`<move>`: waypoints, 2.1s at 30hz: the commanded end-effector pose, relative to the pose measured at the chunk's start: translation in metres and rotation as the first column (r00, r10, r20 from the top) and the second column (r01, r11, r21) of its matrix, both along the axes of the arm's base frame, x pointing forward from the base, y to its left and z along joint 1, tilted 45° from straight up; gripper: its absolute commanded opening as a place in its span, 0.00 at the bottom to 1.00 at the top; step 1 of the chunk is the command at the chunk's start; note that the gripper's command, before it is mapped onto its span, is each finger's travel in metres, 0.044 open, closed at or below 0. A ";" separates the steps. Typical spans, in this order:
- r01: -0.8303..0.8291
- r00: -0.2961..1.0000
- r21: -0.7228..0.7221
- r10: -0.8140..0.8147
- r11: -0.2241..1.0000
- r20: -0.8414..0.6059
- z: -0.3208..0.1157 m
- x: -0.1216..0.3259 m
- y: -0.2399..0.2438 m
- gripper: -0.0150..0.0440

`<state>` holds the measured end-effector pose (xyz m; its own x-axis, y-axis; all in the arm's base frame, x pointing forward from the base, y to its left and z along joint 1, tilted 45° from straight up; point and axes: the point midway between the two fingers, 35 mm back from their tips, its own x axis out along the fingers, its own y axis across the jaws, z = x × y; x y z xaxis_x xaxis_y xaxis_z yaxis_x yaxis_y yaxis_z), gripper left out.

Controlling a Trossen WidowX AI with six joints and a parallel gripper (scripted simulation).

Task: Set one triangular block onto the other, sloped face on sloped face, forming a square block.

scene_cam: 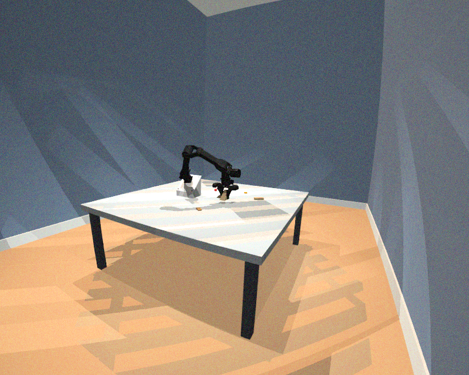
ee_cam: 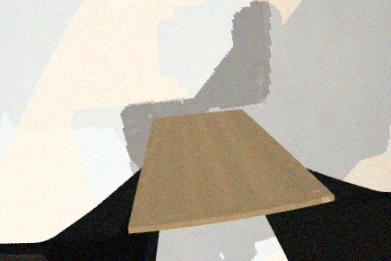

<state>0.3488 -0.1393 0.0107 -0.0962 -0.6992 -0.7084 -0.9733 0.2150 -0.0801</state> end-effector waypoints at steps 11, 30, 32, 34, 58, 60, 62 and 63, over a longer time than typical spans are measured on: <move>0.000 1.000 0.000 0.000 1.000 -0.001 -0.003 0.000 -0.003 0.25; -0.002 1.000 0.001 0.002 1.000 -0.006 -0.020 -0.003 -0.019 0.25; 0.000 1.000 0.001 0.000 1.000 -0.002 -0.019 -0.002 -0.019 0.34; 0.000 1.000 0.001 0.000 1.000 -0.002 -0.019 -0.002 -0.019 0.43; 0.000 1.000 0.005 0.000 1.000 -0.002 0.015 0.004 0.016 1.00; 0.000 1.000 0.004 0.000 1.000 -0.002 0.023 0.004 0.024 1.00; 0.000 1.000 0.004 0.000 1.000 -0.002 0.023 0.004 0.024 1.00; 0.000 1.000 0.004 0.000 1.000 -0.002 0.023 0.004 0.024 1.00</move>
<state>0.3560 -0.1149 0.0331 -0.0798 -0.7014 -0.7083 -0.9763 0.1984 -0.0864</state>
